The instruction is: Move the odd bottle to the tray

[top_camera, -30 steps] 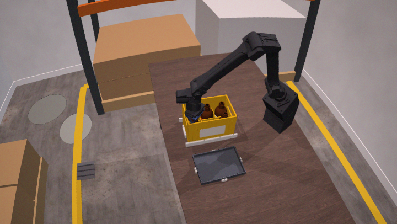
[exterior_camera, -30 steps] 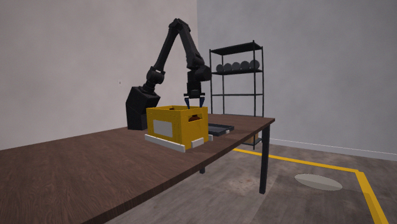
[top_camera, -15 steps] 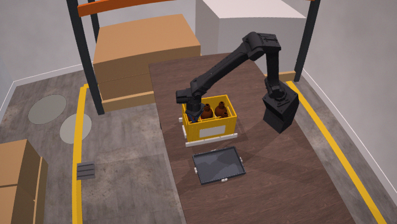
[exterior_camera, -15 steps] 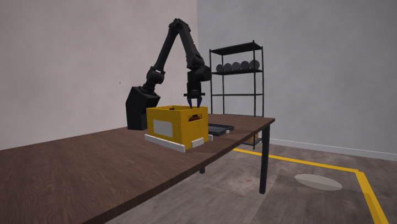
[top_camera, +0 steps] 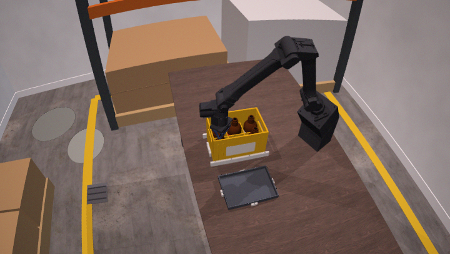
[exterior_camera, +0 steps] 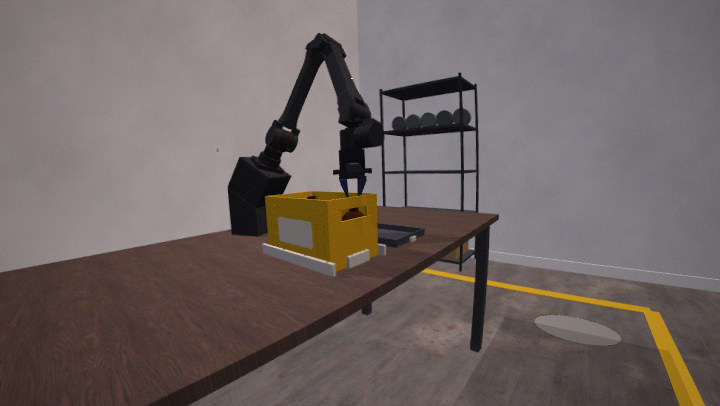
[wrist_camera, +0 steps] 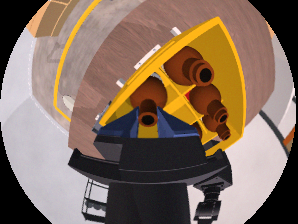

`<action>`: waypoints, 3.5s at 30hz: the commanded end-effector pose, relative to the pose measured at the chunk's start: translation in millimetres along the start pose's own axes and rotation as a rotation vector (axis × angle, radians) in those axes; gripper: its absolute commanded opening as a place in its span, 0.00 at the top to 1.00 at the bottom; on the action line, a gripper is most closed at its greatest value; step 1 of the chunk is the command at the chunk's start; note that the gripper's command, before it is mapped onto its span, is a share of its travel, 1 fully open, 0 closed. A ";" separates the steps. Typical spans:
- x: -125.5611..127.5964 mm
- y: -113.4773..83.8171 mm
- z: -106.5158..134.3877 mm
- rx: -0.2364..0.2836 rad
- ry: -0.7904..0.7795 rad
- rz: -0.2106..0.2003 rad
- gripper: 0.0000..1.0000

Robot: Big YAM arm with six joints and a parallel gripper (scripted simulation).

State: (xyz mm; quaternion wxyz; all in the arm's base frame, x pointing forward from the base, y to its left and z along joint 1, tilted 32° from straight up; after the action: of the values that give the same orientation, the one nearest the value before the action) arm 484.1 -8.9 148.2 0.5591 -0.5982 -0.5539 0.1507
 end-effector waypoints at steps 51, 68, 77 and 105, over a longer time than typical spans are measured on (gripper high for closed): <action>-0.8 14.6 6.1 0.025 -0.001 0.006 1.00; -0.8 14.6 6.1 0.025 -0.001 0.006 1.00; -0.9 14.5 6.0 0.025 0.000 0.006 0.39; -0.9 14.5 6.0 0.025 0.000 0.006 0.39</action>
State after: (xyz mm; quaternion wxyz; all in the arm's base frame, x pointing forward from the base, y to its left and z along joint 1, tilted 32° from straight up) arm 484.2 -8.8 148.0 0.5592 -0.5981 -0.5539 0.1509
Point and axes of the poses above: the point where the finger pads meet when closed, its own y axis out along the fingers, its own x axis across the jaws, z = x × y, the point moved 1 cm from there along -y, back along the fingers, and after that the axes turned 14 degrees about -y, right-handed, at the moved point
